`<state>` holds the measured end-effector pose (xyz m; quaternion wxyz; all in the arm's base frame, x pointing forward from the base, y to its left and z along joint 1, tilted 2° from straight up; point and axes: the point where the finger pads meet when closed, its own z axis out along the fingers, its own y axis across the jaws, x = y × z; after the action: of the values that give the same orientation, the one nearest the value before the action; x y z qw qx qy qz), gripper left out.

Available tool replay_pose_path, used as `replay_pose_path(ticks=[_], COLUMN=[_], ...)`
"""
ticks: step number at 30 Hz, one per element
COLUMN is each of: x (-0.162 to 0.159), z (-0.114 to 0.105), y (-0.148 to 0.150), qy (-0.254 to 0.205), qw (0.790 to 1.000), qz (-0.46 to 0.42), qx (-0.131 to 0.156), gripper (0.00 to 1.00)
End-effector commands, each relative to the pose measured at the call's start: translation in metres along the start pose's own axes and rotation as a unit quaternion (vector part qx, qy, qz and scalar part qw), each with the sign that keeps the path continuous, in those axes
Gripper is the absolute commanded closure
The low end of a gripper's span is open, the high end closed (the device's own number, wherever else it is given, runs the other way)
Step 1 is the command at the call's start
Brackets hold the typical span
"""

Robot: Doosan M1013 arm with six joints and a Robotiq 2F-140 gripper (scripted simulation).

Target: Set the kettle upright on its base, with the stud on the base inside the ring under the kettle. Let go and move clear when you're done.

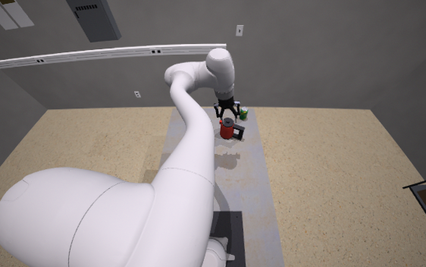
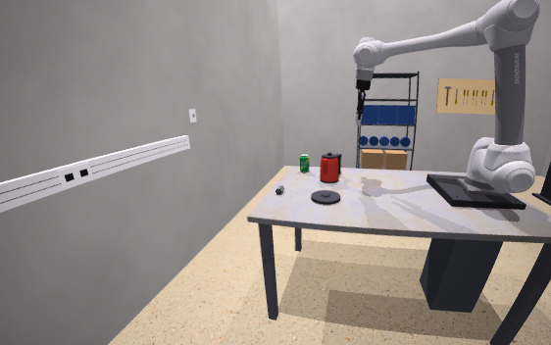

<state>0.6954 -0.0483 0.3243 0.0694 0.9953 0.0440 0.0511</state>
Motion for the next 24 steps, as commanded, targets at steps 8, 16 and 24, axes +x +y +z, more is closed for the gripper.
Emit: replay_pose_path(ticks=[8,16,24], x=[0.045,0.1,0.158], z=[-0.001,-0.015,-0.04], y=[0.052,0.106,0.15], qy=[0.052,0.104,0.15], qw=[0.994,0.973,0.933], qz=[-0.054,-0.127,-0.213], qx=[-0.074,-0.16,-0.248], gripper=[0.48,0.48,0.48])
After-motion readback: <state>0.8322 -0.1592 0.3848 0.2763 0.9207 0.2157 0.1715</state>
